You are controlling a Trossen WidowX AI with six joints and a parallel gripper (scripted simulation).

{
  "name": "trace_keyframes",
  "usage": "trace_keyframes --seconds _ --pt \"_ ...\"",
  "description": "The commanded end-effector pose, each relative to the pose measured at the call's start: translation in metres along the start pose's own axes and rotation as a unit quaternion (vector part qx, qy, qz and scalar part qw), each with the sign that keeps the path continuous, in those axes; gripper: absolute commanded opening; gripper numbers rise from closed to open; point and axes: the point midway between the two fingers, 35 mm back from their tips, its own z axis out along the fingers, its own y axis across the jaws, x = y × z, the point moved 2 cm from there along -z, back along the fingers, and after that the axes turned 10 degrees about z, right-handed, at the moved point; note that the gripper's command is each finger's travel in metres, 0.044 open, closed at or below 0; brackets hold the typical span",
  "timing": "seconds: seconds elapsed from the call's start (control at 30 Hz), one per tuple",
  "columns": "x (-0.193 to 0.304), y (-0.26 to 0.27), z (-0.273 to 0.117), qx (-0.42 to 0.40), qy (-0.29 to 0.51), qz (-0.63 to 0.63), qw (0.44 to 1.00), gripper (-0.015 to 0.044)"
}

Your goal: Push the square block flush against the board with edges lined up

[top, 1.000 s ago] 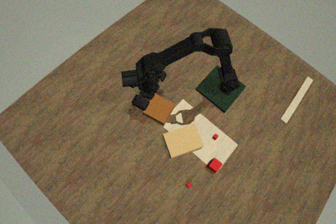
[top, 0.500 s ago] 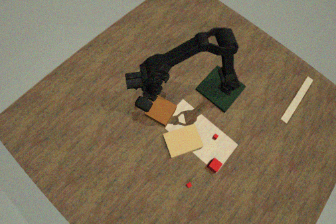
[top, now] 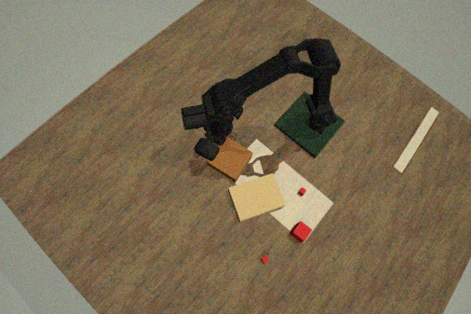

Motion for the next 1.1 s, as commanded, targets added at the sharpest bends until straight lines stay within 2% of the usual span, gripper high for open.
trace_keyframes --seconds 0.0,1.07 --pt "0.011 -0.003 0.004 0.005 0.009 -0.002 1.000 0.0000" --pt "0.054 -0.004 0.003 0.005 0.011 -0.002 1.000 0.0000"
